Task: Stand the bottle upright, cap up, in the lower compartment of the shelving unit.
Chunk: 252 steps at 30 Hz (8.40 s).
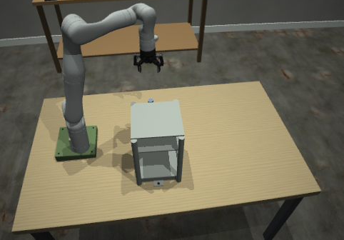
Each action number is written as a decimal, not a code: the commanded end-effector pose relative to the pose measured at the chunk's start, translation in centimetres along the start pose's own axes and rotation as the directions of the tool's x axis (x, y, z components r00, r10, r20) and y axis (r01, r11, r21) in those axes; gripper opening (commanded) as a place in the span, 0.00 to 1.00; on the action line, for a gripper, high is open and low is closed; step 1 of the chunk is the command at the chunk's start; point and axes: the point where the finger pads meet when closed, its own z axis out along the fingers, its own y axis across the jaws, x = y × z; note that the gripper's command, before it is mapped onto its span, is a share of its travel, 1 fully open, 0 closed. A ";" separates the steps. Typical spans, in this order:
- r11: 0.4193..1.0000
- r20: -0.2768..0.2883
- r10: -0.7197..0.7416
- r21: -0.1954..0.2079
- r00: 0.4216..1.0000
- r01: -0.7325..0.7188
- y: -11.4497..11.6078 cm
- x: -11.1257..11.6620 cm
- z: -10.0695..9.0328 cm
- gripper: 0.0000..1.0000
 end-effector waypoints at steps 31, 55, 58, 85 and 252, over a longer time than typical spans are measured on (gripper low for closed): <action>0.995 0.002 -0.097 0.018 0.995 0.097 -0.3 2.3 1.0 1.00; 0.989 0.001 -0.143 0.026 0.990 0.143 -0.5 3.4 1.5 1.00; 0.989 0.001 -0.144 0.026 0.990 0.144 -0.5 3.4 1.5 1.00; 0.992 -0.005 -0.124 0.019 0.992 0.125 -0.4 3.2 1.0 0.81; 0.540 -0.446 0.685 -0.220 0.576 -0.812 -7.6 -6.7 -23.2 0.81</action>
